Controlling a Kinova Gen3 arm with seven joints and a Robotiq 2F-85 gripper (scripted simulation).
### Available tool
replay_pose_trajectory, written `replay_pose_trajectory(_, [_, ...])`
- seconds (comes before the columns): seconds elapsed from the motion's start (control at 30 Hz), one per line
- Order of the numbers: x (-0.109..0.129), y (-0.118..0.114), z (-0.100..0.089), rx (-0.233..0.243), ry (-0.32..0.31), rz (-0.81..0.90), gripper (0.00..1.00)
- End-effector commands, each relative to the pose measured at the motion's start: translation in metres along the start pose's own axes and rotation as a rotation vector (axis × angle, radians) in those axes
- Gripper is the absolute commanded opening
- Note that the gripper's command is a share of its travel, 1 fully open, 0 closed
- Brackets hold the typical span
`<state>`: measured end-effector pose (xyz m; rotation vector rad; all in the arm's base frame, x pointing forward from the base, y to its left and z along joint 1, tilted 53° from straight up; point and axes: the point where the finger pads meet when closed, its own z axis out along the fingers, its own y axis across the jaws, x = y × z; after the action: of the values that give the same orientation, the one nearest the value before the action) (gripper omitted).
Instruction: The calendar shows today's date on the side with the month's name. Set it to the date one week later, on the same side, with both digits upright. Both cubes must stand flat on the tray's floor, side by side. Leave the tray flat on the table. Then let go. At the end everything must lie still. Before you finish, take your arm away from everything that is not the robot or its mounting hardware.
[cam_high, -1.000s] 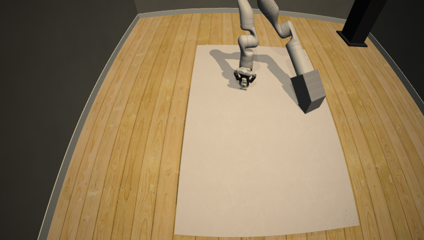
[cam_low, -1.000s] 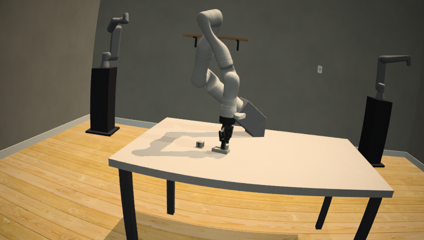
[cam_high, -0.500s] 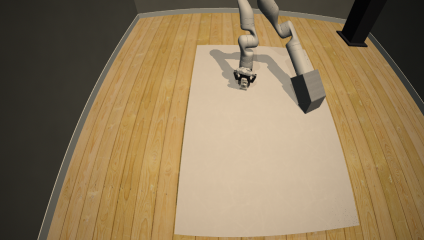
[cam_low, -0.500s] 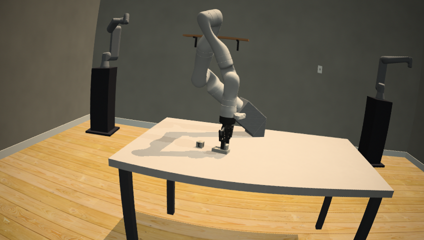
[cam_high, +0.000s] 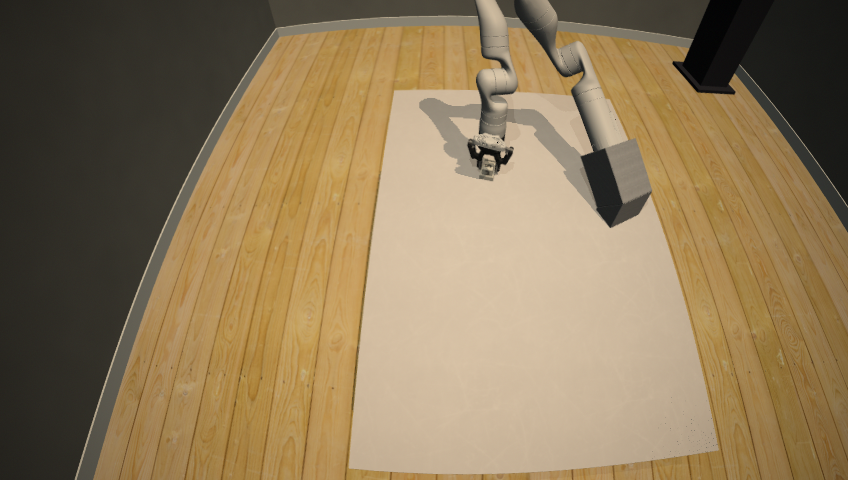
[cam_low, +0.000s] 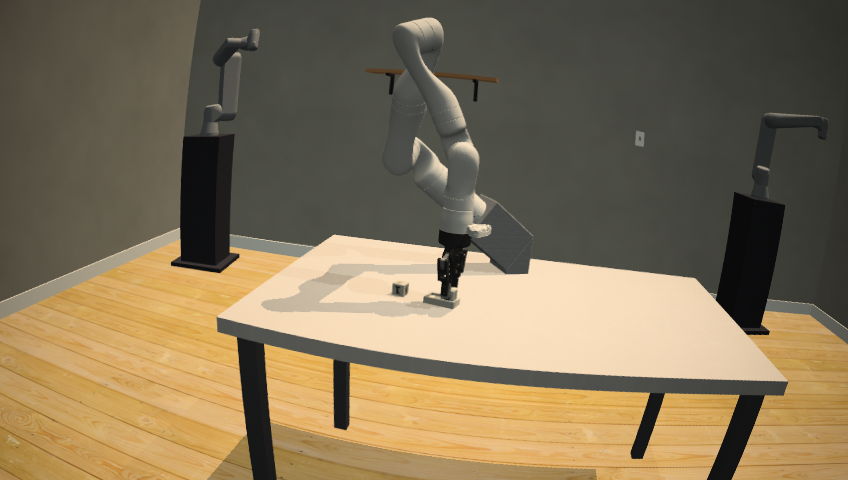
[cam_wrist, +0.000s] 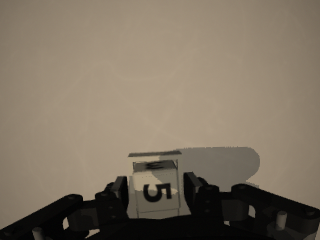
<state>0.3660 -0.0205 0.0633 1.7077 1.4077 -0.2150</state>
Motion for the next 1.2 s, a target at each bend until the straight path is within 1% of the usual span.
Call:
replay_pose_trajectory(0.0, [0.002, 0.001, -0.006, -0.001, 0.007, 0.001, 0.48])
replay_pose_trajectory(0.13, [0.002, 0.001, -0.019, -0.001, 0.007, 0.002, 0.48])
replay_pose_trajectory(0.33, [0.002, 0.001, -0.044, -0.001, 0.007, 0.002, 0.48])
replay_pose_trajectory(0.4, [0.002, 0.001, -0.044, -0.001, 0.007, 0.002, 0.48])
replay_pose_trajectory(0.57, [0.002, 0.001, -0.065, -0.001, 0.007, 0.002, 0.48])
replay_pose_trajectory(0.7, [0.001, 0.001, -0.078, -0.001, 0.007, 0.002, 0.48])
replay_pose_trajectory(0.87, [0.001, 0.001, -0.086, -0.001, 0.007, 0.001, 0.48])
replay_pose_trajectory(1.07, [0.001, 0.001, -0.087, -0.001, 0.007, 0.001, 0.48])
replay_pose_trajectory(1.1, [0.001, 0.001, -0.087, -0.001, 0.007, 0.001, 1.0])
replay_pose_trajectory(1.17, [0.001, 0.001, -0.087, -0.001, 0.007, 0.001, 1.0])
